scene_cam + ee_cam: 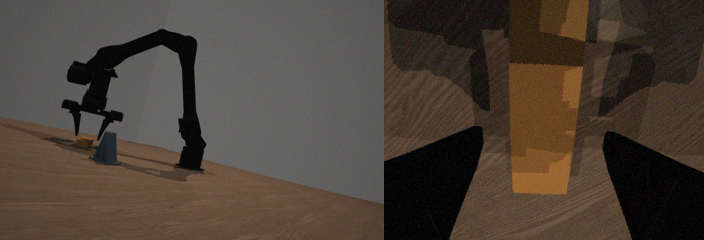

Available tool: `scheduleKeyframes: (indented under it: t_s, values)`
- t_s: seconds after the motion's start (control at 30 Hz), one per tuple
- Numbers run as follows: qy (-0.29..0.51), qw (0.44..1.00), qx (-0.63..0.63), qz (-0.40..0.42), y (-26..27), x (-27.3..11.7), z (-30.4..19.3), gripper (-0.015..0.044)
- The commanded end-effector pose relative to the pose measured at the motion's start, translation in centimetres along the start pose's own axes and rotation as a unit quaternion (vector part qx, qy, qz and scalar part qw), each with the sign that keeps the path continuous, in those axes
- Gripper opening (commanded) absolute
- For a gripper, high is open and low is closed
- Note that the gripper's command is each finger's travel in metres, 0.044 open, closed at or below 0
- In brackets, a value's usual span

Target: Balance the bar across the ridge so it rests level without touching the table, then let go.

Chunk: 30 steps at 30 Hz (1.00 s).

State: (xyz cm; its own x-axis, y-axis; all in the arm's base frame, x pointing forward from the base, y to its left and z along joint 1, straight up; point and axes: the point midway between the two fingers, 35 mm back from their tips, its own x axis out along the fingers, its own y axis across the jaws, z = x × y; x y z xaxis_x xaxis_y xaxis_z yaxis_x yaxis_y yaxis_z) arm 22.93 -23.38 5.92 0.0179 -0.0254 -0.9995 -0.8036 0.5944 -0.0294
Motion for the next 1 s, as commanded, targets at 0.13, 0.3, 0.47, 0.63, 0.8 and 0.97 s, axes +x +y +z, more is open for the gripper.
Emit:
scheduleKeyframes:
  t_s: [0.13,0.3,0.47,0.63,0.8,0.97]
  values:
    - [-0.003,1.0,-0.003,0.0,0.08,1.05,0.09,0.0315]
    - [-0.003,1.0,-0.003,0.0,0.08,1.05,0.09,0.0315]
    - [-0.003,1.0,-0.003,0.0,0.08,1.05,0.09,0.0315]
    - [0.0,1.0,0.0,0.001,0.1,1.02,0.02,0.0263]
    - [0.0,1.0,0.0,0.001,0.1,1.02,0.02,0.0131]
    - [0.0,1.0,0.0,0.001,0.1,1.02,0.02,0.0098]
